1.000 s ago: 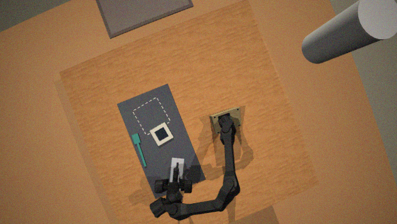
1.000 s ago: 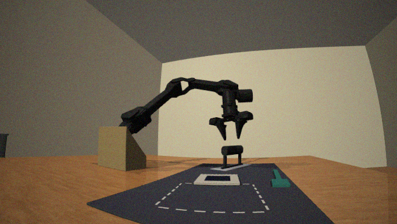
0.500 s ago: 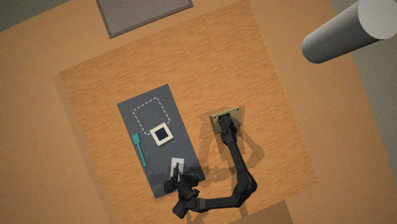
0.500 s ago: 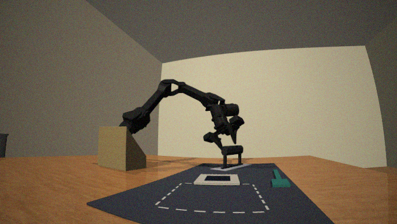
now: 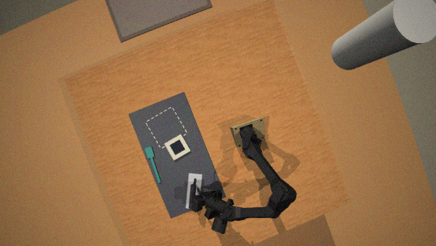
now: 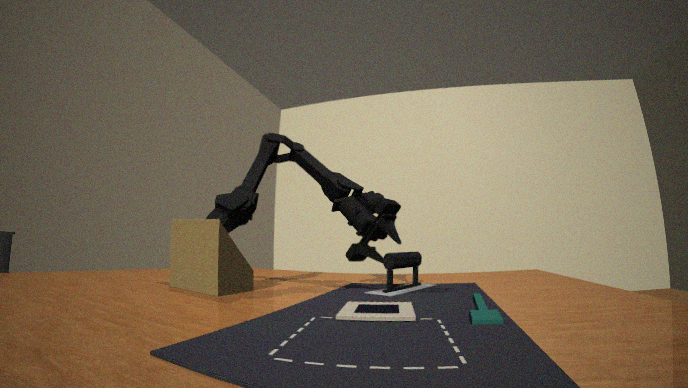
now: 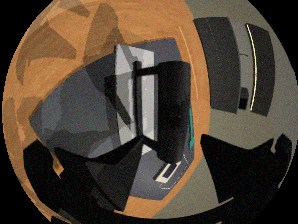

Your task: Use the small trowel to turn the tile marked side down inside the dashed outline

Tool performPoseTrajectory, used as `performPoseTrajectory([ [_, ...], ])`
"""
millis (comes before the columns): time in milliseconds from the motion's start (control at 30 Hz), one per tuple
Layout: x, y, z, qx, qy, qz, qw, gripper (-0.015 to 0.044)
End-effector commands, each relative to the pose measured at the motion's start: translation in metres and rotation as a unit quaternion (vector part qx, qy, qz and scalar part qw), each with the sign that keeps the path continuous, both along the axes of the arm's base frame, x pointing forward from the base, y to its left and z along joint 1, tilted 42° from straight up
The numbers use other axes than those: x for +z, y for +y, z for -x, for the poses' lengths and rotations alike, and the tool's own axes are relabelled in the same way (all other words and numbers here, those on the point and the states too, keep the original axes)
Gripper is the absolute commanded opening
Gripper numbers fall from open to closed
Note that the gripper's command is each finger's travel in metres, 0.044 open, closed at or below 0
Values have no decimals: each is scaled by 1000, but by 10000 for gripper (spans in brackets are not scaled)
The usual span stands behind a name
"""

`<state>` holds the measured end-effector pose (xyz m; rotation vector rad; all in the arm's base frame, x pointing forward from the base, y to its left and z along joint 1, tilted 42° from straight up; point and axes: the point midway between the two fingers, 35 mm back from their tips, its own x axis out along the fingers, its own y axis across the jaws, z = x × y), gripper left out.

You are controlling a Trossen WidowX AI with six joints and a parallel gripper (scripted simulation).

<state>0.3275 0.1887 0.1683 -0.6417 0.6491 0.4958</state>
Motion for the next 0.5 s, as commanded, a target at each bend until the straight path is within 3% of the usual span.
performPoseTrajectory([
  [0,-2,-2,1,-15,-8,-3,1000,300],
  [467,-15,3,-13,-15,-8,-3,1000,300],
])
